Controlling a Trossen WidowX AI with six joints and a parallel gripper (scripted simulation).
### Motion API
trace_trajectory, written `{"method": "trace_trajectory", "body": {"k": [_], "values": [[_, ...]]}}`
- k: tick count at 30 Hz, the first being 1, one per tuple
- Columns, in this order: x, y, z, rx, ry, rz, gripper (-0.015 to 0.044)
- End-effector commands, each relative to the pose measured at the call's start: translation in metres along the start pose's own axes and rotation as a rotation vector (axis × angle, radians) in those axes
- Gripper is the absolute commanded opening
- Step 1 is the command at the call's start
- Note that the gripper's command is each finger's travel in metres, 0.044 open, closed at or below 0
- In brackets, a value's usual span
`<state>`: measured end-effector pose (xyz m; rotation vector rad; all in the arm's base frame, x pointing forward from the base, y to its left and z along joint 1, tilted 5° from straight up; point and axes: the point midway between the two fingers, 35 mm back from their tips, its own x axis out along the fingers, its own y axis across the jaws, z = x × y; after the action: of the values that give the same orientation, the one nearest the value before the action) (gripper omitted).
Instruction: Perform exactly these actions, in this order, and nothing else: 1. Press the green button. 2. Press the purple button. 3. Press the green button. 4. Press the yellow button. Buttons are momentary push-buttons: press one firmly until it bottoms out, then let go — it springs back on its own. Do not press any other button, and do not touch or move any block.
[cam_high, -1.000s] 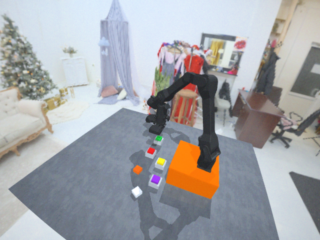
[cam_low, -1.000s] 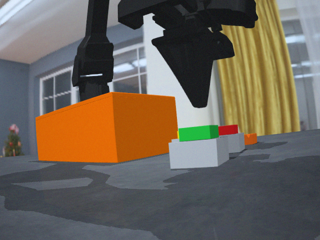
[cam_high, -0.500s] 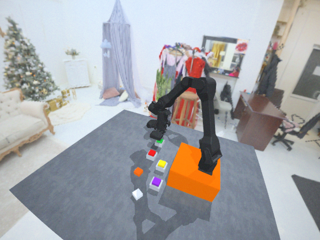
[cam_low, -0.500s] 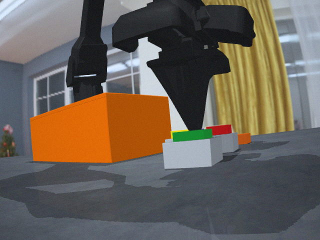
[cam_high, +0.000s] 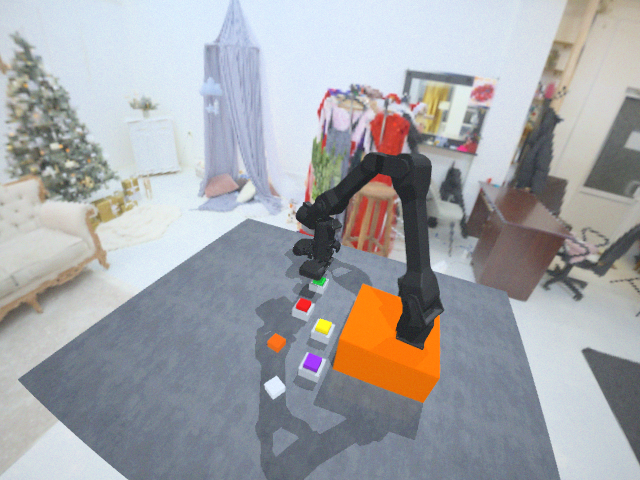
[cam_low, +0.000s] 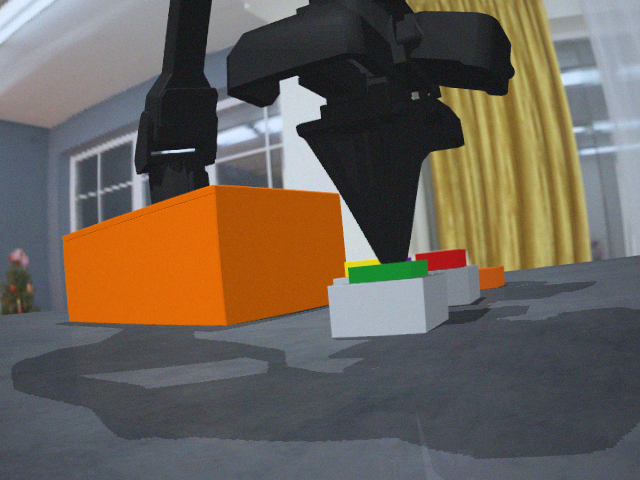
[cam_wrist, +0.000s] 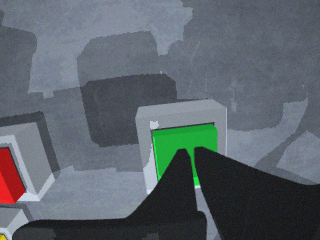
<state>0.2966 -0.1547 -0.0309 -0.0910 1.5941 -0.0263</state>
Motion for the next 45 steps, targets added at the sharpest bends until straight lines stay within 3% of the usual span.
{"method": "trace_trajectory", "body": {"k": [1, 13, 18, 23, 34, 39, 45], "values": [[0.002, 0.001, -0.002, -0.005, 0.008, 0.002, 0.0020], [-0.035, 0.001, -0.002, -0.005, 0.007, 0.002, 0.0020], [-0.093, 0.001, -0.001, -0.005, 0.007, 0.002, 0.0020], [-0.094, 0.012, -0.002, -0.005, 0.006, 0.004, 0.0020], [-0.095, 0.165, -0.074, -0.006, 0.012, 0.018, 0.0020], [-0.094, 0.171, -0.080, -0.006, 0.013, 0.018, 0.0020], [-0.035, 0.172, -0.081, -0.006, 0.014, 0.018, 0.0020]]}}
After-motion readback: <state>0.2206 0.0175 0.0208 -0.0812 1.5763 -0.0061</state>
